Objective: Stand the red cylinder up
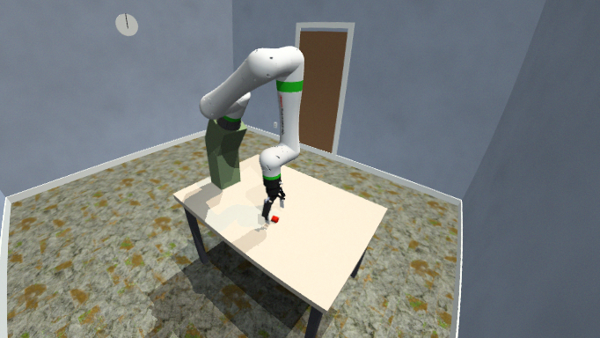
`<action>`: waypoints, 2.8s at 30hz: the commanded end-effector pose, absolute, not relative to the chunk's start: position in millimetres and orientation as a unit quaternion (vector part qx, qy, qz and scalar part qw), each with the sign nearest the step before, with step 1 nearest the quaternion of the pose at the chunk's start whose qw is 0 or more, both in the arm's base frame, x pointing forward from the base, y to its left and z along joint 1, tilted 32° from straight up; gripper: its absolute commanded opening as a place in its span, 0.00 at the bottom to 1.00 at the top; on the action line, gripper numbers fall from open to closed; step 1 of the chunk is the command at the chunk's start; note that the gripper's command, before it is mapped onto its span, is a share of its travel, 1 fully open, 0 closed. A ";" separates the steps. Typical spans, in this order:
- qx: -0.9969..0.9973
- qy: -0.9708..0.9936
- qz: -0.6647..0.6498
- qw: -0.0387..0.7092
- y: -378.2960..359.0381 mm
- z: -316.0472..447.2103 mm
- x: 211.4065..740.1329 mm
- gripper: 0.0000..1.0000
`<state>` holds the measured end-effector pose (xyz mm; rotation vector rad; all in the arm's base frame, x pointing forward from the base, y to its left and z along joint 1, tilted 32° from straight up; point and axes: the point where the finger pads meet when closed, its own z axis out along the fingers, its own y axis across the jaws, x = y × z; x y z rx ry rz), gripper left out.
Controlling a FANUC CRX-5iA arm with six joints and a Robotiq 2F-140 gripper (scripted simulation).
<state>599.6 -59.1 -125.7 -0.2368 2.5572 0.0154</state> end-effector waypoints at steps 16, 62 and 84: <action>-0.077 0.957 -0.036 0.276 -59.3 -143.9 611.2 1.00; -0.077 0.957 -0.036 0.276 -59.3 -143.9 611.2 0.19; -0.077 0.957 -0.036 0.276 -58.6 -121.0 596.7 0.19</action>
